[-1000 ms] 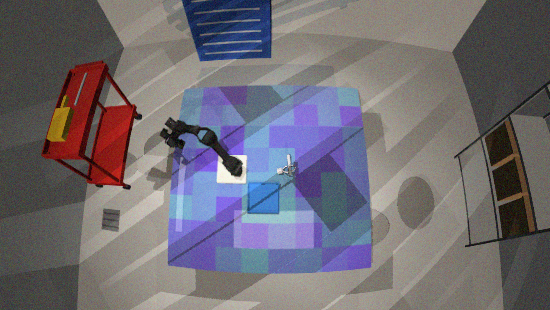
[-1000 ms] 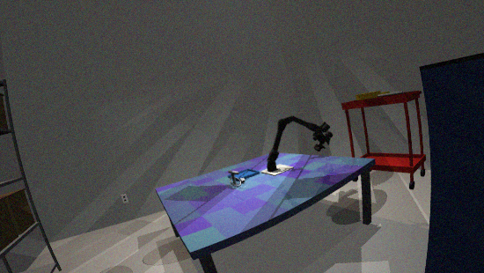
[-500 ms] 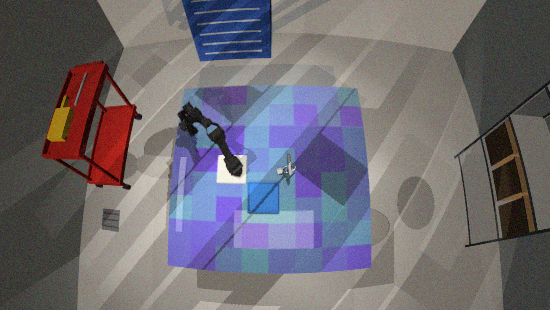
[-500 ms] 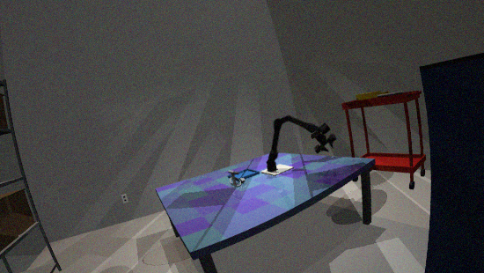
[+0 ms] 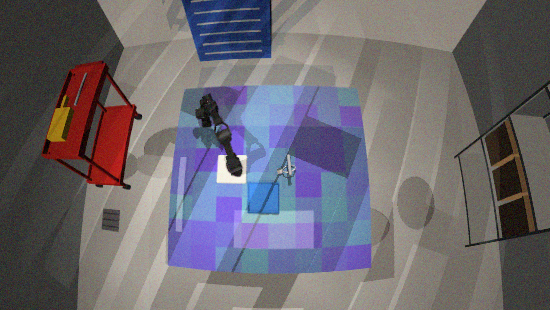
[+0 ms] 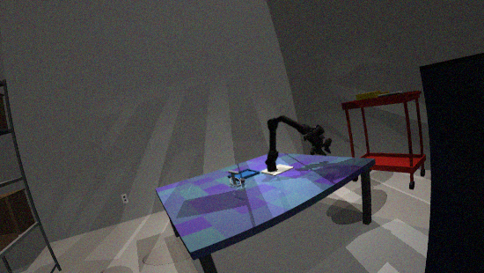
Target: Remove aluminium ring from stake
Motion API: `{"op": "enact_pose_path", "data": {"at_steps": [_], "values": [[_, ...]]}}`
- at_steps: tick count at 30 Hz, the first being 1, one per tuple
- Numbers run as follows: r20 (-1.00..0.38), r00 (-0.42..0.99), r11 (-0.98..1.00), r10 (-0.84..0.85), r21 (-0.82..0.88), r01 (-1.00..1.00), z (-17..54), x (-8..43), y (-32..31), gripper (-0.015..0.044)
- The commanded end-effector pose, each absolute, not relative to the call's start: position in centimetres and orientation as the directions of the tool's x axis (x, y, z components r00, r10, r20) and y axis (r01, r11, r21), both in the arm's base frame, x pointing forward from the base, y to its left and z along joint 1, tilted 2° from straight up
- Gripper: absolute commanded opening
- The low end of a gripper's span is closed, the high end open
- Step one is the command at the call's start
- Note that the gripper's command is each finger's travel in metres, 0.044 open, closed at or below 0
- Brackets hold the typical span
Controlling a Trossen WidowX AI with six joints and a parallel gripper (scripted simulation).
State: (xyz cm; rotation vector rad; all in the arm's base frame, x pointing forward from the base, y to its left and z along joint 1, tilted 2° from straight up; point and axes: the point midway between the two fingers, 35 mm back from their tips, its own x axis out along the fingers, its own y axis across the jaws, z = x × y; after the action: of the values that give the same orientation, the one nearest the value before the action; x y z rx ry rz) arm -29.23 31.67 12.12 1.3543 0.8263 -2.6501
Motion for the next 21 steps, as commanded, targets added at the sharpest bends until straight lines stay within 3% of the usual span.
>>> {"op": "enact_pose_path", "data": {"at_steps": [1,21], "values": [[-0.775,-0.579,-0.901,0.254,-0.407,0.149,12.1,-25.5,33.5,0.02],[-0.8,-0.364,-0.857,0.477,-0.331,-0.396,12.5,-8.5,36.9,0.02]]}}
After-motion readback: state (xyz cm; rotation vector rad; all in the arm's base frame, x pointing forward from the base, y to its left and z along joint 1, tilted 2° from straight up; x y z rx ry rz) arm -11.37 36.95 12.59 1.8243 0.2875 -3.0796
